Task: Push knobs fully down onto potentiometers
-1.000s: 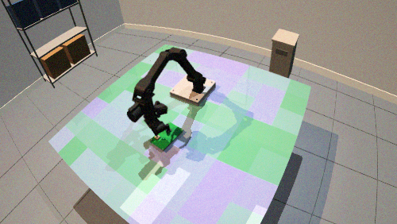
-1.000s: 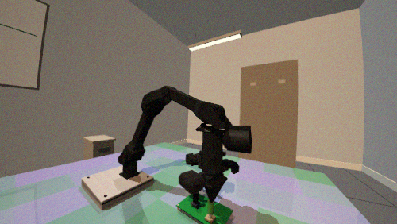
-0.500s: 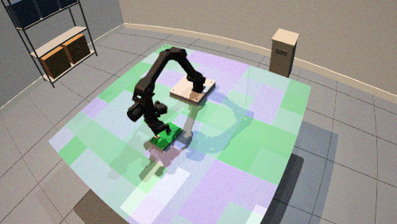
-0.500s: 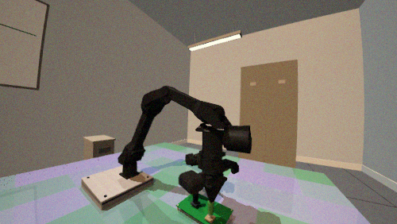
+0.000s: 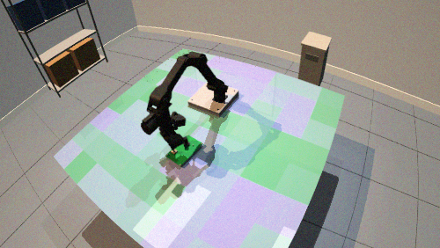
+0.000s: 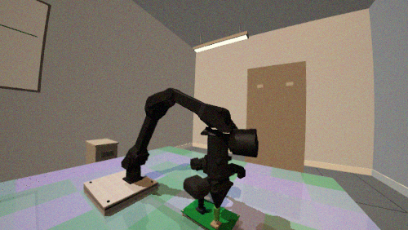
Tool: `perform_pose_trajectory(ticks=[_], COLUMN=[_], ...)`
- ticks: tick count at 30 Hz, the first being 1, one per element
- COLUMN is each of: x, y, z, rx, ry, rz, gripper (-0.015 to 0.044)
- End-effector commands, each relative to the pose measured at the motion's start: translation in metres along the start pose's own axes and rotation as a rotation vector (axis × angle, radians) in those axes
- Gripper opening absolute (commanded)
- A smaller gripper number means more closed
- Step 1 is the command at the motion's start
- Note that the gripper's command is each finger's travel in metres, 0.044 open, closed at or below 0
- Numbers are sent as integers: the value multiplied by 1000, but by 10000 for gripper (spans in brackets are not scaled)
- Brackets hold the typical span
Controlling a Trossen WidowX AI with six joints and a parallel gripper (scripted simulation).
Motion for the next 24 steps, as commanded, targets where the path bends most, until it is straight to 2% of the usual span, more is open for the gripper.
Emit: perform_pose_trajectory(ticks=[1, 24], x=[-1, 0], y=[-19, -26], z=[-2, -1], rx=[-16, -16], ry=[1, 1], rz=[14, 14], gripper=[0, 0])
Point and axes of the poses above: the point midway between the two fingers, 35 mm back from their tips, its own y axis back along the fingers, its own x axis across the jaws, z = x × y, the point moved 6 cm from there along y, back along the fingers, and after that the axes turned 11 degrees about -y, right-handed, at the moved point
